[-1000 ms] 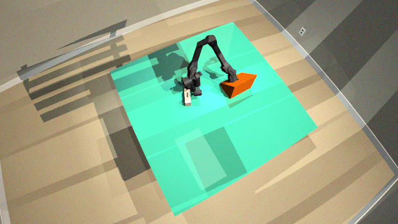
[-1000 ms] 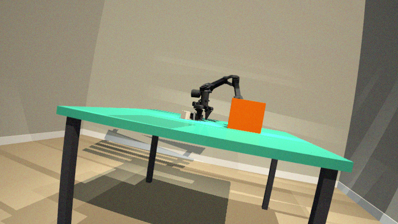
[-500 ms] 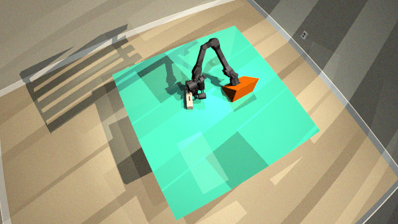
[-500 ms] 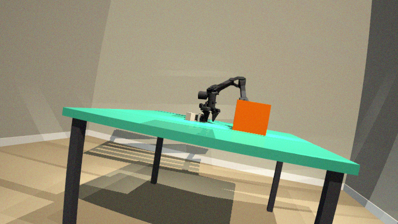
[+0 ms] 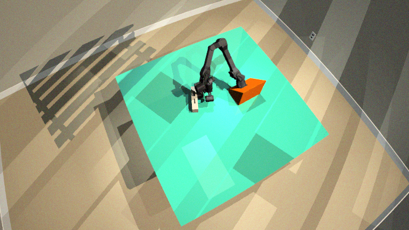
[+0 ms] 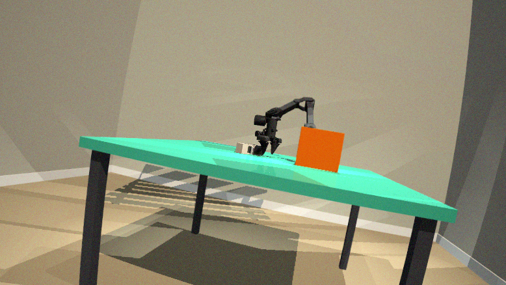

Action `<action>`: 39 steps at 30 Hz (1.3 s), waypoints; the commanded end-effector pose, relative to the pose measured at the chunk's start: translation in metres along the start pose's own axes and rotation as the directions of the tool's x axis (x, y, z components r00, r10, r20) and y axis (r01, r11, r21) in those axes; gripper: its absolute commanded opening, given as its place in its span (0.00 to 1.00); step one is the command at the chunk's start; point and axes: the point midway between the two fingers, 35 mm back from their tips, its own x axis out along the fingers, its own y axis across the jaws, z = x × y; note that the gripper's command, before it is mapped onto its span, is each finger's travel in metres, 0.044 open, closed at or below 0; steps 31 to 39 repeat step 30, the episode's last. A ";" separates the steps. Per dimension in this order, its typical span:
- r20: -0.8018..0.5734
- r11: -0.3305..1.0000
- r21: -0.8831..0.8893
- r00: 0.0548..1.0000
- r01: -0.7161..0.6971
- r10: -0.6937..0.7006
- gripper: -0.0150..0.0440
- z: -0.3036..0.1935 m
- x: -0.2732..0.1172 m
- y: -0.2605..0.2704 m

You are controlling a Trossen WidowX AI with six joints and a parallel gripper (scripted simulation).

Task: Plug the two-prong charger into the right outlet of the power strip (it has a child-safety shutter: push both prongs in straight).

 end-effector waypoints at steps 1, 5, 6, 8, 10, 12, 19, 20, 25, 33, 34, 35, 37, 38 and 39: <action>0.199 1.000 -0.020 0.980 -0.002 0.006 1.00 0.010 -0.026 0.001; 0.455 1.000 -0.007 0.891 -0.003 0.006 1.00 0.016 -0.065 0.000; 0.497 1.000 0.000 0.868 -0.005 0.005 1.00 0.016 -0.072 -0.001; 0.529 1.000 0.006 0.849 -0.007 0.003 1.00 0.016 -0.077 -0.002; 0.529 1.000 0.006 0.849 -0.007 0.003 1.00 0.016 -0.077 -0.002; 0.529 1.000 0.006 0.849 -0.007 0.003 1.00 0.016 -0.077 -0.002; 0.529 1.000 0.006 0.849 -0.007 0.003 1.00 0.016 -0.077 -0.002; 0.529 1.000 0.006 0.849 -0.007 0.003 1.00 0.016 -0.077 -0.002; 0.529 1.000 0.006 0.849 -0.007 0.003 1.00 0.016 -0.077 -0.002; 0.529 1.000 0.006 0.849 -0.007 0.003 1.00 0.016 -0.077 -0.002; 0.529 1.000 0.006 0.849 -0.007 0.003 1.00 0.016 -0.077 -0.002; 0.529 1.000 0.006 0.849 -0.007 0.003 1.00 0.016 -0.077 -0.002; 0.529 1.000 0.006 0.849 -0.007 0.003 1.00 0.016 -0.077 -0.002; 0.529 1.000 0.006 0.849 -0.007 0.003 1.00 0.016 -0.077 -0.002; 0.529 1.000 0.006 0.849 -0.007 0.003 1.00 0.016 -0.077 -0.002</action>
